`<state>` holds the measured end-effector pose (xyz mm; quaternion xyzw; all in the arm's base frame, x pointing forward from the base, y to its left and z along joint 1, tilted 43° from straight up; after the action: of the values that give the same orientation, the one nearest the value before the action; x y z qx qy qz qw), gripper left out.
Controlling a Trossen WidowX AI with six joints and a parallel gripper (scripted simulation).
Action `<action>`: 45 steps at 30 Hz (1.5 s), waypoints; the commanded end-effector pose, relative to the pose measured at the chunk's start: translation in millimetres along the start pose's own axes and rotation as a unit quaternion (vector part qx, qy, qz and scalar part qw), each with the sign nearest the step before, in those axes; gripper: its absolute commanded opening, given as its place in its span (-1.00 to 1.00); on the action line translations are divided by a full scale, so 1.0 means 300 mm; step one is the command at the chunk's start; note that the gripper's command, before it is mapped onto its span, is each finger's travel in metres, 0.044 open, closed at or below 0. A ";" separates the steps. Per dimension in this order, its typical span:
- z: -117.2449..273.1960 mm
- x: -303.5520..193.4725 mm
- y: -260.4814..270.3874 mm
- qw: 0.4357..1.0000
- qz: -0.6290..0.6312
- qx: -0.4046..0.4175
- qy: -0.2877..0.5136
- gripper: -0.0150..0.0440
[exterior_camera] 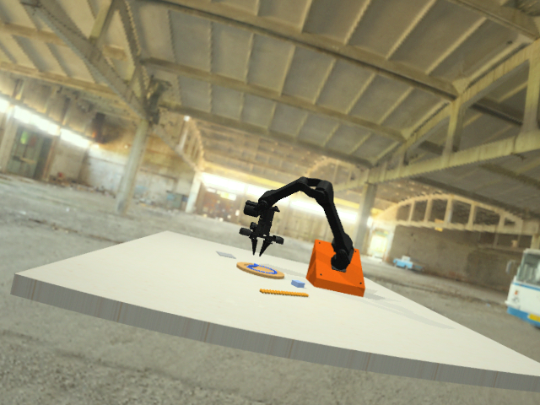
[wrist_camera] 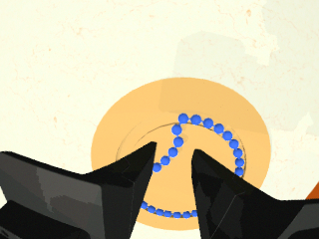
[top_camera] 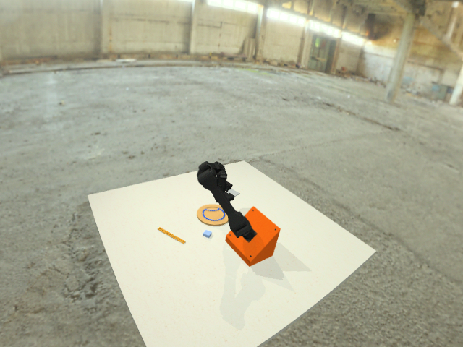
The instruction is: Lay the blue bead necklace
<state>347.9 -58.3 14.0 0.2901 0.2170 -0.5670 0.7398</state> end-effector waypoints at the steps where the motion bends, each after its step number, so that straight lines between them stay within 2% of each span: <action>1: -0.019 0.003 -0.006 1.000 -0.009 -0.004 0.001 -0.08; 5: -0.059 0.002 -0.007 1.000 -0.009 -0.004 0.001 -0.08; 9: -0.032 0.005 0.002 1.000 -0.004 0.002 -0.004 -0.08; 30: -0.136 0.002 -0.007 1.000 -0.009 -0.004 0.002 -0.08; 39: -0.140 0.002 -0.008 1.000 -0.009 -0.004 0.002 -0.08; 43: -0.132 0.003 -0.004 1.000 -0.006 -0.002 -0.001 -0.44; 45: -0.132 0.003 -0.004 1.000 -0.006 -0.002 -0.001 -0.49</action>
<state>347.2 -32.3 -16.1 0.2861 0.2193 -0.5717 0.7370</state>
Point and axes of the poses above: the point midway between the two fingers, 35 mm back from their tips, its own z axis back along the fingers, its own y axis across the jaws, x = y × z, the point moved 6 cm from there along z, back along the fingers, and after that the axes turned 4 degrees about z, right-handed, at the moved point
